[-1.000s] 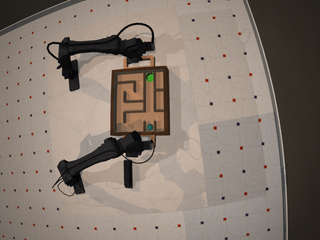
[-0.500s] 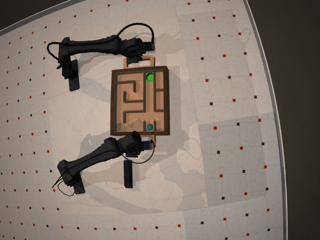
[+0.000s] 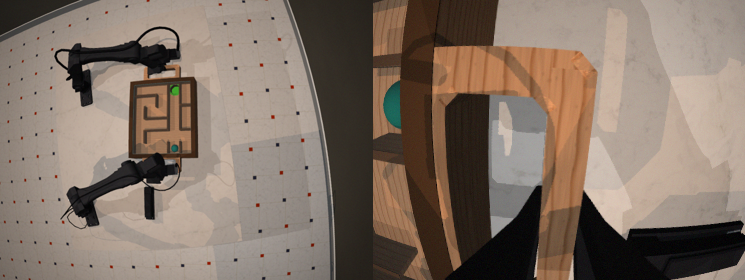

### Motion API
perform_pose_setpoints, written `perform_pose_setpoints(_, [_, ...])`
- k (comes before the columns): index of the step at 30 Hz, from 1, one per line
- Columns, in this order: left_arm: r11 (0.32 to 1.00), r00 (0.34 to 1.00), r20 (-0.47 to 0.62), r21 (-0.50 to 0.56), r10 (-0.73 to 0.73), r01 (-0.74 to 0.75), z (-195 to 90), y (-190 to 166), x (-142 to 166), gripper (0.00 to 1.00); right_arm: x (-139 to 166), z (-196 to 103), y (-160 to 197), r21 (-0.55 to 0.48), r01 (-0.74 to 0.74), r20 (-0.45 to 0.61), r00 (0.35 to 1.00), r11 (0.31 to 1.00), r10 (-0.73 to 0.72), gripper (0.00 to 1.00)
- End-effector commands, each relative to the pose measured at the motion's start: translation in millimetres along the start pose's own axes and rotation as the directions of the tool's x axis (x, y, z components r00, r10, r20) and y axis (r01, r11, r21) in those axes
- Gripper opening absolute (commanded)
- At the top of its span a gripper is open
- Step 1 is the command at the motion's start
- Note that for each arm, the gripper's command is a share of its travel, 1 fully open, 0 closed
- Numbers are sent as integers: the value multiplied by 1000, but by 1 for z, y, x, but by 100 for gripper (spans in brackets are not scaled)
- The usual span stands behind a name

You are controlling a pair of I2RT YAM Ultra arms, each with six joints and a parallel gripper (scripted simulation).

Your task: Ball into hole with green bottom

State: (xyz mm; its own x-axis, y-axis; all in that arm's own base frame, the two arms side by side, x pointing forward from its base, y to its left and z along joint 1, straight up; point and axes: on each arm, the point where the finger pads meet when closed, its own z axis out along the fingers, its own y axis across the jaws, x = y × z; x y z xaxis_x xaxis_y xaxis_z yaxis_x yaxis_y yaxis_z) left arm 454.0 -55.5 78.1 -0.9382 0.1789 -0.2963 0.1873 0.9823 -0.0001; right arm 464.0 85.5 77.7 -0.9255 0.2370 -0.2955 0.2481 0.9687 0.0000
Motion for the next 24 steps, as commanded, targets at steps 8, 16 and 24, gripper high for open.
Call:
perform_pose_setpoints(8, [1000, 998, -62, -7, 24, -24, 13, -1, 16, 0, 4, 17, -10, 30, -21, -22, 1000, 999, 22, 0])
perform_pose_setpoints(16, [1000, 1000, -17, -11, 25, -25, 0, -1, 0, 0, -8, 1, -6, 15, -27, 6, 1000, 1000, 27, 0])
perform_pose_setpoints(24, [1000, 999, 26, -14, 27, -26, -23, -1, -8, 0, -21, -32, -4, -16, -33, 65, 997, 999, 34, 0])
